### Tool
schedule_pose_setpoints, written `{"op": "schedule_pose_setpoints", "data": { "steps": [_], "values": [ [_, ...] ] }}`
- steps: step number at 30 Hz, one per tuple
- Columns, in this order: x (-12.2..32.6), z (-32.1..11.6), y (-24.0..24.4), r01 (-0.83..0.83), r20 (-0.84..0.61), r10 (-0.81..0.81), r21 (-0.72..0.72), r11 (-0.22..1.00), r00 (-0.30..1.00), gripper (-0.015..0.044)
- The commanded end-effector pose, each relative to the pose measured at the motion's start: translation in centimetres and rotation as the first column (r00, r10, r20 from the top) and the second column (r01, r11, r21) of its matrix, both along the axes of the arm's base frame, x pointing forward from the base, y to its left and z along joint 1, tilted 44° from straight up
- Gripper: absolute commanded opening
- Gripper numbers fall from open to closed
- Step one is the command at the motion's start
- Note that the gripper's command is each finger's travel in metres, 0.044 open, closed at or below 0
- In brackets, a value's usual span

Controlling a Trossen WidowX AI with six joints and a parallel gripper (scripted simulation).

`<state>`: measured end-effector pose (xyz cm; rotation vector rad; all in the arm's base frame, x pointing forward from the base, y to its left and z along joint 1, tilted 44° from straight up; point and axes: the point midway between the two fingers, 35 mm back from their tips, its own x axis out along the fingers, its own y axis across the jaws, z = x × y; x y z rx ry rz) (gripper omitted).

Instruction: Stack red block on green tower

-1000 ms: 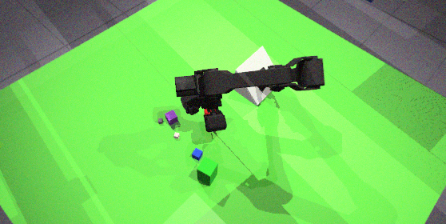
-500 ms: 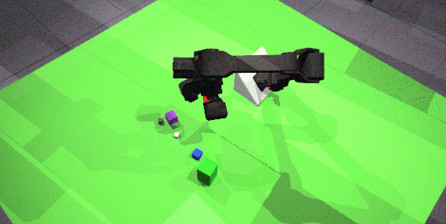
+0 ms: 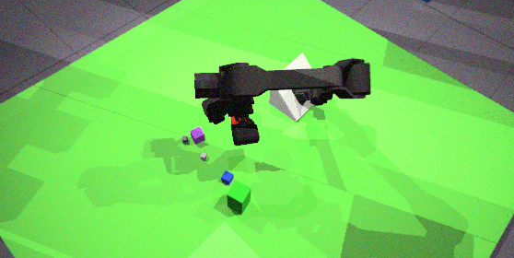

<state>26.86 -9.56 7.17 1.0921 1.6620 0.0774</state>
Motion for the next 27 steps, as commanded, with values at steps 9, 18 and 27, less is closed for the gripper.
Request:
{"op": "schedule_pose_setpoints", "data": {
  "steps": [9,18,27],
  "values": [
    [5.3,2.8,2.0,0.004,0.008,-0.004,-0.008,1.000,1.000,0.0000],
    [8.7,4.9,4.3,0.006,0.011,-0.006,-0.005,1.000,1.000,0.0000],
    [11.5,7.0,7.0,0.005,0.013,-0.005,0.007,1.000,1.000,0.0000]
  ]
}}
